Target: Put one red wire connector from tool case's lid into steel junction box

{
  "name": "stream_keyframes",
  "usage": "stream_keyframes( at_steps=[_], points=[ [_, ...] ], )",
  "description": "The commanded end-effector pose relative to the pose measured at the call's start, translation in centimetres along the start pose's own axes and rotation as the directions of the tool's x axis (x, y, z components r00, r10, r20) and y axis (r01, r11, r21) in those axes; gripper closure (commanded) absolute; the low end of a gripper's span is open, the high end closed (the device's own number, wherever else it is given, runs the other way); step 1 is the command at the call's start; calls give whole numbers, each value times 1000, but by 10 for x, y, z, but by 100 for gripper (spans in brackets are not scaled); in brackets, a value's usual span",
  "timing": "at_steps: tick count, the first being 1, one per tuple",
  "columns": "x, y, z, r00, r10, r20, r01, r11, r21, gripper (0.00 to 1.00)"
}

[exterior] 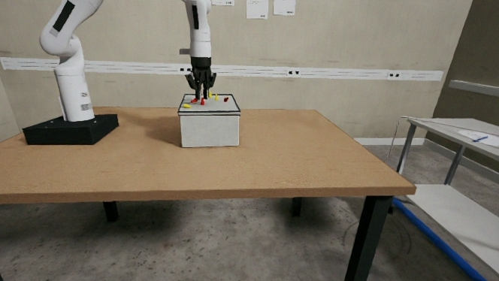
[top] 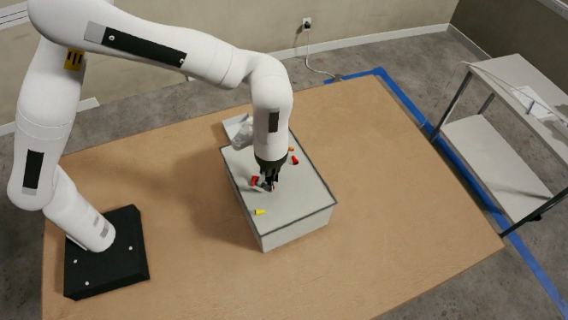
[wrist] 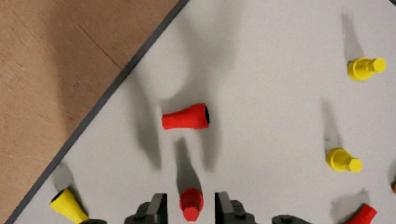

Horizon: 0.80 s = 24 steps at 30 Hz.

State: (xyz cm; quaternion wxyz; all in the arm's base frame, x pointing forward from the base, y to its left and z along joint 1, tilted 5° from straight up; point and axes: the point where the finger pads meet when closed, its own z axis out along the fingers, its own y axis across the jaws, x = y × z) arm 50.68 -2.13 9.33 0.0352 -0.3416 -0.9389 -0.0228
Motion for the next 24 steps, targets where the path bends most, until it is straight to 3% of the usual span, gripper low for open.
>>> stream_keyframes(
  at_steps=[1,8,13,24],
  points=[
    [0,0,-1,1000,0,2,0,1000,-1,63],
    [0,0,0,1000,0,2,0,1000,-1,63],
    [0,0,15,1000,0,2,0,1000,-1,63],
    [0,0,16,1000,0,2,0,1000,-1,63]
  ],
)
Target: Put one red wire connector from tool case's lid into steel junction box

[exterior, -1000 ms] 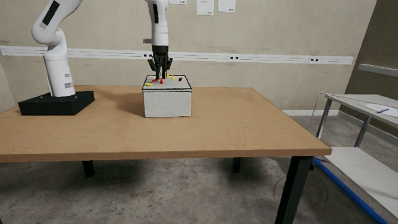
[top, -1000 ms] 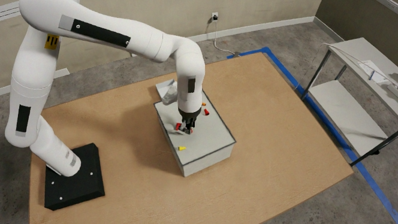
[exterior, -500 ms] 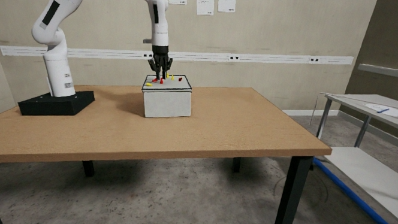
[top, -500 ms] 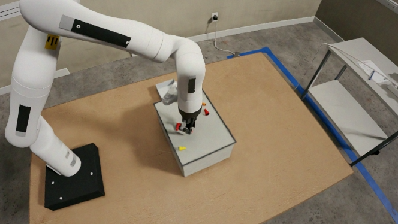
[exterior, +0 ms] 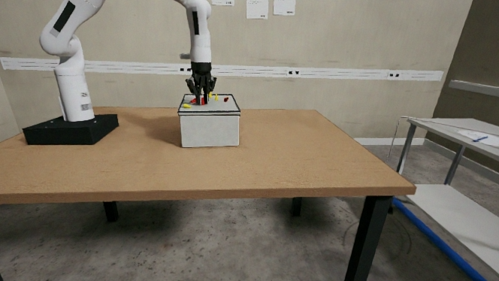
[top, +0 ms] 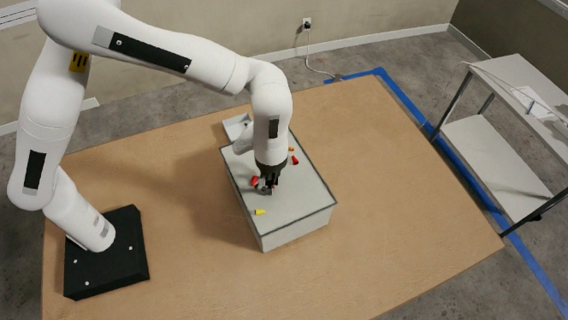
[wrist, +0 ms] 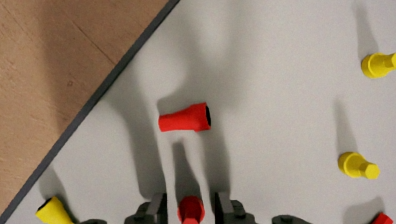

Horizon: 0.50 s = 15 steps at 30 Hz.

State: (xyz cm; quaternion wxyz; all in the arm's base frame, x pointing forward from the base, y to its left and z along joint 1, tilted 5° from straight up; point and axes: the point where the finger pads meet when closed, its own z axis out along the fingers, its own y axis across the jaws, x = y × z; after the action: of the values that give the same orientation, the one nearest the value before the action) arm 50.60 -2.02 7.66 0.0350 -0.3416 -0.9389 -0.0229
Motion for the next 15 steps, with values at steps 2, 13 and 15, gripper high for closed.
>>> stream_keyframes(
  at_steps=[2,13,15],
  points=[
    [0,0,-1,1000,0,1,0,1000,-1,63],
    [0,0,-1,1000,0,1,0,1000,-1,81],
    [0,0,-1,1000,0,1,0,1000,-1,81]
  ],
)
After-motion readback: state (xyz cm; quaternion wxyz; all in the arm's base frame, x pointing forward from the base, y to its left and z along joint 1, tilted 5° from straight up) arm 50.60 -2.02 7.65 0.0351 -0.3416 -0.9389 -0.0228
